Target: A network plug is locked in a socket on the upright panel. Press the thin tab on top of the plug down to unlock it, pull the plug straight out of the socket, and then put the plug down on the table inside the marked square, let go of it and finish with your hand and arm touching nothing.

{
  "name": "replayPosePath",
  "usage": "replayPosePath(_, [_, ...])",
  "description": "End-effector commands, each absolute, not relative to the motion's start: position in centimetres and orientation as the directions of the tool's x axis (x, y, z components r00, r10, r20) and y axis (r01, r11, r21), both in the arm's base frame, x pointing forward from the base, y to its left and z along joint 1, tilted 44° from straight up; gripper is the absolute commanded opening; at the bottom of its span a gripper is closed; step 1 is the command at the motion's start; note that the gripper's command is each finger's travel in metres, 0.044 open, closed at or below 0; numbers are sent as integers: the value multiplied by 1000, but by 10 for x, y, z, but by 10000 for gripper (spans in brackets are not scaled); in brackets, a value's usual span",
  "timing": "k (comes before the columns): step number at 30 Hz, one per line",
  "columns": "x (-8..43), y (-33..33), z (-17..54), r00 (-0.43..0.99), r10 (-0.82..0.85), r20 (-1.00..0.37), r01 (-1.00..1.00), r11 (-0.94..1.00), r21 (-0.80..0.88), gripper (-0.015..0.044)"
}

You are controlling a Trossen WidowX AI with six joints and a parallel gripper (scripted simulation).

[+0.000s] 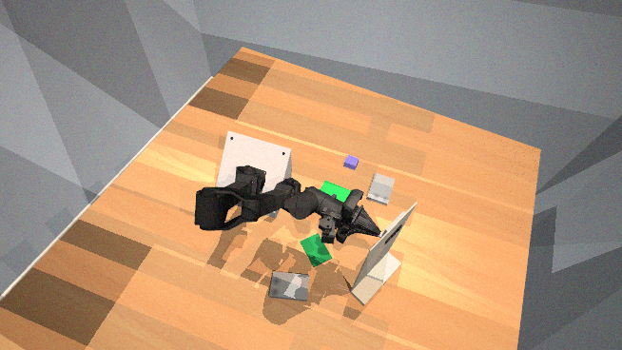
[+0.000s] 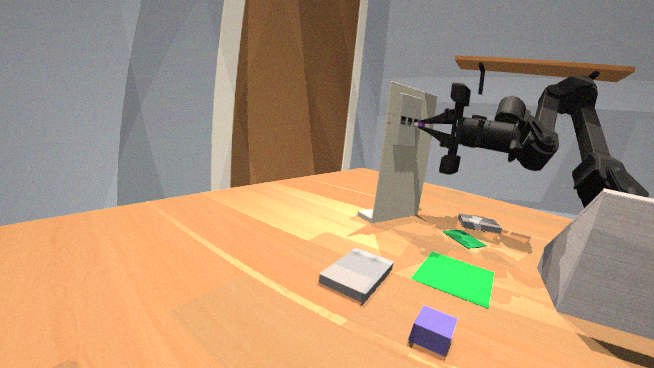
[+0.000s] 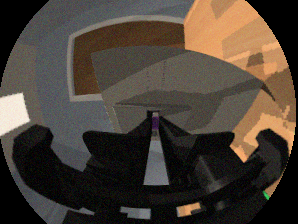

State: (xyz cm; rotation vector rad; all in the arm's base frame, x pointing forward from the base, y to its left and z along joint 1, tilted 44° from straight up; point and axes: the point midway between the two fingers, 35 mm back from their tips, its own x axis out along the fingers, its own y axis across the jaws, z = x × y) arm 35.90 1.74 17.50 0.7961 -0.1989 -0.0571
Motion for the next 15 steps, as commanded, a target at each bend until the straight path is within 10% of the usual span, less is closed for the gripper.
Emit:
replayPosePath(1, [354, 19, 173, 981, -122, 152, -24, 697, 716, 0])
replayPosePath(15, [346, 21, 170, 981, -122, 152, -24, 697, 716, 0])
